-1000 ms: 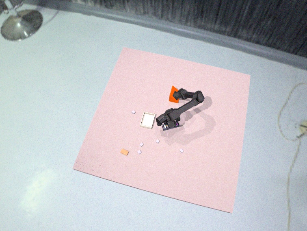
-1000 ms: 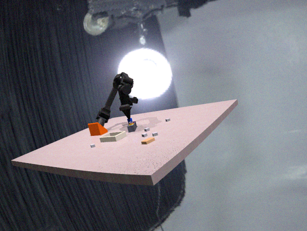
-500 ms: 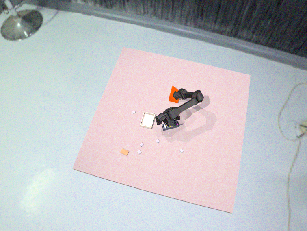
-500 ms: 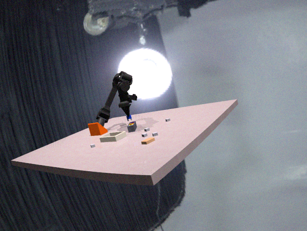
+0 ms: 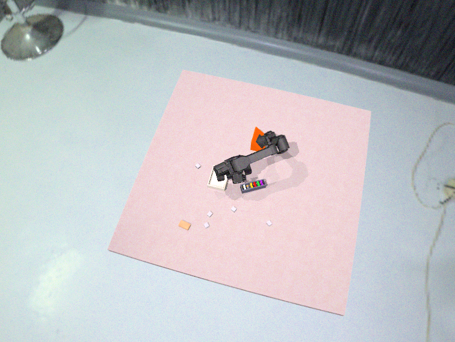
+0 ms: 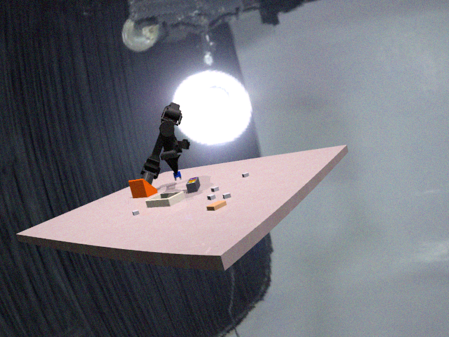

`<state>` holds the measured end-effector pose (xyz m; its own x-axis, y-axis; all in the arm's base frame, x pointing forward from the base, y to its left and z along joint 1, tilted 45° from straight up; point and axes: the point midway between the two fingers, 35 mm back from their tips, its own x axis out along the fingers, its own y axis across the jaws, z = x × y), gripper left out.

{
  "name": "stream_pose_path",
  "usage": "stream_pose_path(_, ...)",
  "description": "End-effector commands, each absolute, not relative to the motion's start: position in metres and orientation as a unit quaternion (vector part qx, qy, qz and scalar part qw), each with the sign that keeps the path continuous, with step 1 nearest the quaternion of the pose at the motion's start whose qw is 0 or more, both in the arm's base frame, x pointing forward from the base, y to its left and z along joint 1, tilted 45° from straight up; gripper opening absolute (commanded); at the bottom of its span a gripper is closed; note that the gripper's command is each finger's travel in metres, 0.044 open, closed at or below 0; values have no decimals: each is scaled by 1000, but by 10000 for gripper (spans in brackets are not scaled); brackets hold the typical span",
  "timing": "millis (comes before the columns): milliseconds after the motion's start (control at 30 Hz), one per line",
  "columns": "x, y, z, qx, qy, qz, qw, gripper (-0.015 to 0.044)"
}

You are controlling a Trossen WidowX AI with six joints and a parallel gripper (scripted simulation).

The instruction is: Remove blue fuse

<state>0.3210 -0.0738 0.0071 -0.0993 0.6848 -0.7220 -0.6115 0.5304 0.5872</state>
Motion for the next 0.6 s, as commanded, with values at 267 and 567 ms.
stream_pose_path(267, 318, -125, -43, 30, 561, 483, 671, 0)
stream_pose_path(567, 314, -138, -60, 31, 561, 484, 671, 0)
